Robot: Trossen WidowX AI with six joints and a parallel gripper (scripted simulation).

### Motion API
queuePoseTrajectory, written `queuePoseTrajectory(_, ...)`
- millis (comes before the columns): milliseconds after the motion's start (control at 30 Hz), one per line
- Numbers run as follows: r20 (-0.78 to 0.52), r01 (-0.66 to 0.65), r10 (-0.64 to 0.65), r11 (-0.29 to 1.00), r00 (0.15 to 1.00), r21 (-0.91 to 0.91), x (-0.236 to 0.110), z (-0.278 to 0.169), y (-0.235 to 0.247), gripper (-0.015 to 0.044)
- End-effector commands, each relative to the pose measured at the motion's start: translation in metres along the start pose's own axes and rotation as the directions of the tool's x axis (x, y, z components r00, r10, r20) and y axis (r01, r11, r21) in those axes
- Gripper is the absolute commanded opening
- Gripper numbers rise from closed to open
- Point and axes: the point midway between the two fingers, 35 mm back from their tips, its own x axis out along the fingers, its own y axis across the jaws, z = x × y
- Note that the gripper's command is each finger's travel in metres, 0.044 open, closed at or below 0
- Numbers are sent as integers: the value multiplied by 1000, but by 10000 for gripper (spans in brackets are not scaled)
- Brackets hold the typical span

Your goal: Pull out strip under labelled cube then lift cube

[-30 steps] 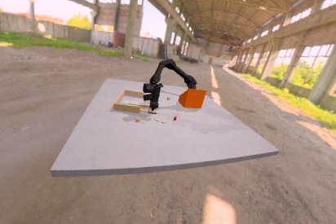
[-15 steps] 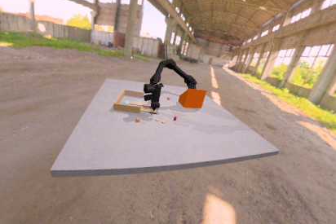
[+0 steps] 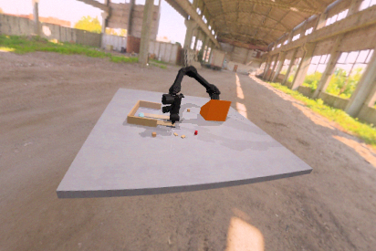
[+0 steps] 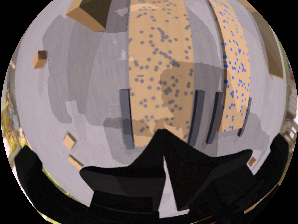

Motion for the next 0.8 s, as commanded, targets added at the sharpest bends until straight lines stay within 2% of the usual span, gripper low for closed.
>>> queuePoseTrajectory(0,-6,-1,1,1000,1000,2,2,-8,0,0)
queuePoseTrajectory(767,-7,-1,1,1000,1000,1,6,-44,0,0)
